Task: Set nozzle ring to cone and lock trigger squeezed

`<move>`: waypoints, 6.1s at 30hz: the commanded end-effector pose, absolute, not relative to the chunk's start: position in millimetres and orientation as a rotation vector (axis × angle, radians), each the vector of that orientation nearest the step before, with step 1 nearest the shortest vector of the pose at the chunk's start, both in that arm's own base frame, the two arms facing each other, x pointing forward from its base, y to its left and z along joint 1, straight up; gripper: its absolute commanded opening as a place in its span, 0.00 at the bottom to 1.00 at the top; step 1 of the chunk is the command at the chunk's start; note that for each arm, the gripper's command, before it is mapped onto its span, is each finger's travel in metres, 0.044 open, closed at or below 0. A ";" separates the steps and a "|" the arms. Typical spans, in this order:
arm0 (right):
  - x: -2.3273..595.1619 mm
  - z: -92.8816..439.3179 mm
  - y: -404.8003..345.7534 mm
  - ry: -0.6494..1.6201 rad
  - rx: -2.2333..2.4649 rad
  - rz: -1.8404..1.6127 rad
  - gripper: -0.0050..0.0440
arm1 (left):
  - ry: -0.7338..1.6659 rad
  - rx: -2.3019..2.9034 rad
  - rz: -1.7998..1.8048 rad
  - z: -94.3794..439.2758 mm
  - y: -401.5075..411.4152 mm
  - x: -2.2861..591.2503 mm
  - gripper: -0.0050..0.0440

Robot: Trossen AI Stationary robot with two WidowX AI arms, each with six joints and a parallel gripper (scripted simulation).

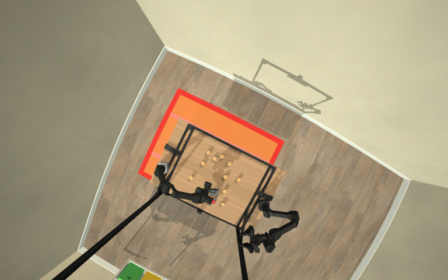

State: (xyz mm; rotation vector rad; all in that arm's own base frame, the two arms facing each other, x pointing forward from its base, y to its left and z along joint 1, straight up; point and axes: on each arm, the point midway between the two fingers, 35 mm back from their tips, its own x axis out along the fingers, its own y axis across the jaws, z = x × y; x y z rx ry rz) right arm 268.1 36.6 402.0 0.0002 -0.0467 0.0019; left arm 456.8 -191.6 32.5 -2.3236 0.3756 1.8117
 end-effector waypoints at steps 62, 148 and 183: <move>267.9 402.9 36.2 -0.050 0.000 0.000 0.92 | 0.530 -2.977 0.614 48.2 -235.7 565.6 0.10; 349.3 204.3 73.0 -0.021 1.074 -0.150 0.92 | 0.539 -3.093 0.014 91.0 -233.5 559.0 0.10; 340.3 160.7 9.6 -0.287 1.552 -0.287 0.92 | 0.539 -3.093 0.014 91.0 -233.5 559.0 0.10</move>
